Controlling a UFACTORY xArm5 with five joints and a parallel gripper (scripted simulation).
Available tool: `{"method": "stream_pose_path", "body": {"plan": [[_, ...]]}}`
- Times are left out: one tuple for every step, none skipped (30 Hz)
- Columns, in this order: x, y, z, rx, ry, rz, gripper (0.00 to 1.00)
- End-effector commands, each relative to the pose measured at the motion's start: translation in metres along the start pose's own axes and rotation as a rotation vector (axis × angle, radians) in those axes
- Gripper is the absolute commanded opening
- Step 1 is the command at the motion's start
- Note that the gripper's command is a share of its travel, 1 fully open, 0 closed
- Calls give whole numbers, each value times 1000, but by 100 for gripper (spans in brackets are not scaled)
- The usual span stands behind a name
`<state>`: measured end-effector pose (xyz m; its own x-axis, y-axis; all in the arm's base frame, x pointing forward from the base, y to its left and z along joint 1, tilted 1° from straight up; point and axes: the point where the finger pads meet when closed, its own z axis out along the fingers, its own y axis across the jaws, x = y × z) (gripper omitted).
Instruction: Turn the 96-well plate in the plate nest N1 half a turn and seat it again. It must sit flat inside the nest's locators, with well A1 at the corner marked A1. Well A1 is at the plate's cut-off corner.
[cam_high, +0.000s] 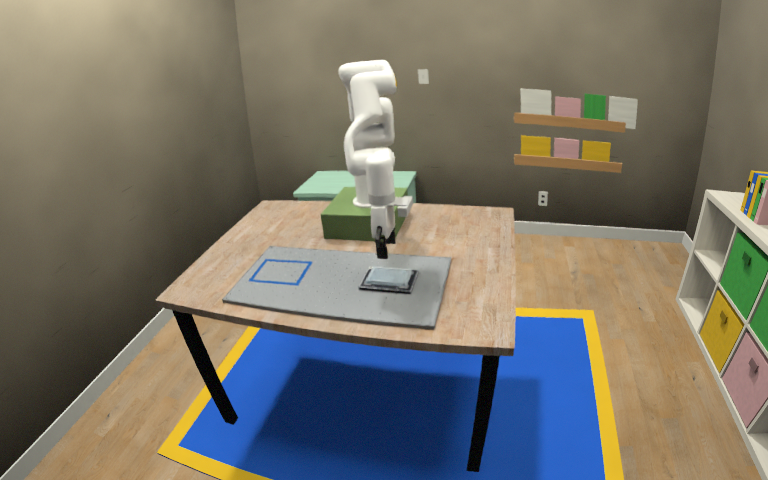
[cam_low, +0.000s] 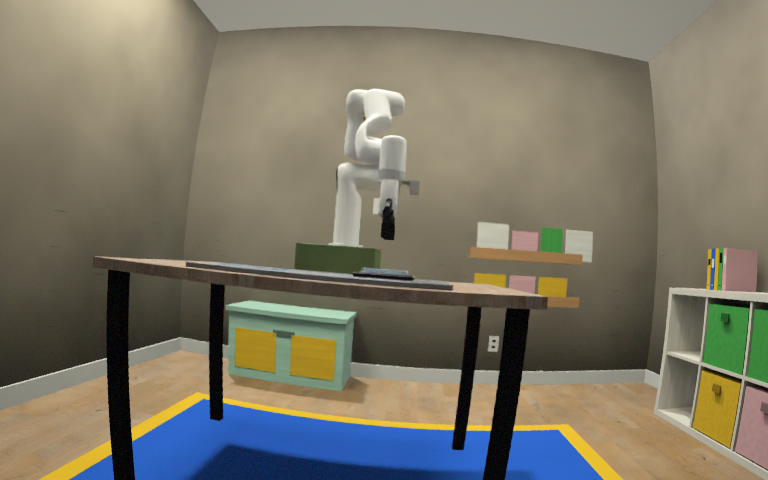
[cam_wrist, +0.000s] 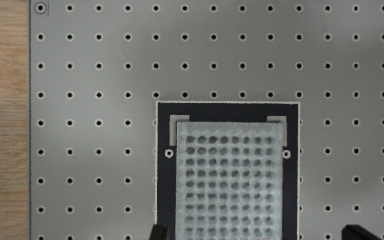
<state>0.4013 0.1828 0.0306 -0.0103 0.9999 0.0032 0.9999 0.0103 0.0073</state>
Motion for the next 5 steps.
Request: {"method": "stream_pose_path", "body": {"plan": [[1, 1, -1, -6, -5, 0, 100], [1, 1, -1, -6, -5, 0, 100], [1, 1, -1, -6, -5, 0, 100], [1, 1, -1, -6, -5, 0, 100], [1, 1, -1, -6, -5, 0, 100]]}}
